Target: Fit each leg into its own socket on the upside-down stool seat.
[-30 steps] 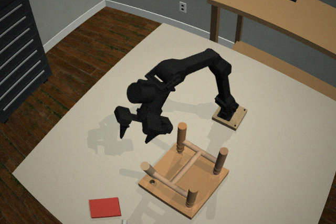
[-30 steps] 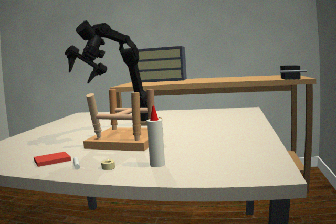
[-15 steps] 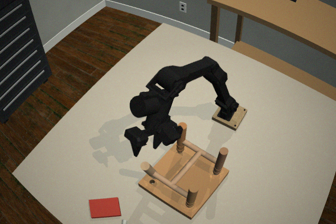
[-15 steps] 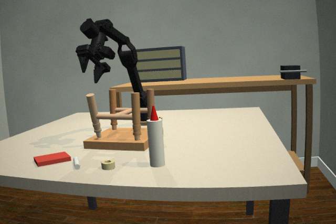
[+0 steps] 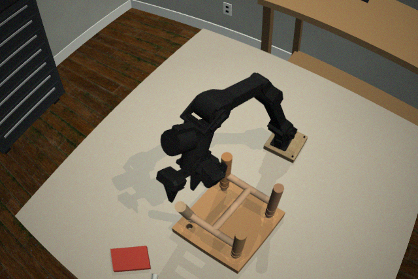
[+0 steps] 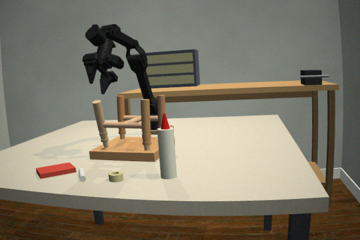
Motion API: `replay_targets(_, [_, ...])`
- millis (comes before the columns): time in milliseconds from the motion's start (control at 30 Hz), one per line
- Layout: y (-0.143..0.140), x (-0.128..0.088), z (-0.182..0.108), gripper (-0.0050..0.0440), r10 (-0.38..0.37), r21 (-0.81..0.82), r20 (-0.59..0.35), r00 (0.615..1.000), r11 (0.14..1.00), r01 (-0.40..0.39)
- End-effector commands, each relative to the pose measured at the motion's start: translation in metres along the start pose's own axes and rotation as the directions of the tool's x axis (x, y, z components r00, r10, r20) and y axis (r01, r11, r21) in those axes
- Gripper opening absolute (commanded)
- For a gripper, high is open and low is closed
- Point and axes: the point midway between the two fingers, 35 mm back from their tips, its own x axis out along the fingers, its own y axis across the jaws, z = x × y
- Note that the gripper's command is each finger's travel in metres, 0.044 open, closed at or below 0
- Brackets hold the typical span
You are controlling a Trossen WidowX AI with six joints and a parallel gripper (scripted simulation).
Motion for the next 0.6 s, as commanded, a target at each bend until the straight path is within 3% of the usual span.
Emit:
replay_targets(0, [0.001, -0.002, 0.0, 0.044, -0.005, -0.011, -0.006, 1.0, 1.0, 0.005])
replay_targets(567, [0.009, 0.02, -0.001, 0.044, 0.077, -0.012, -0.005, 0.997, 0.997, -0.077])
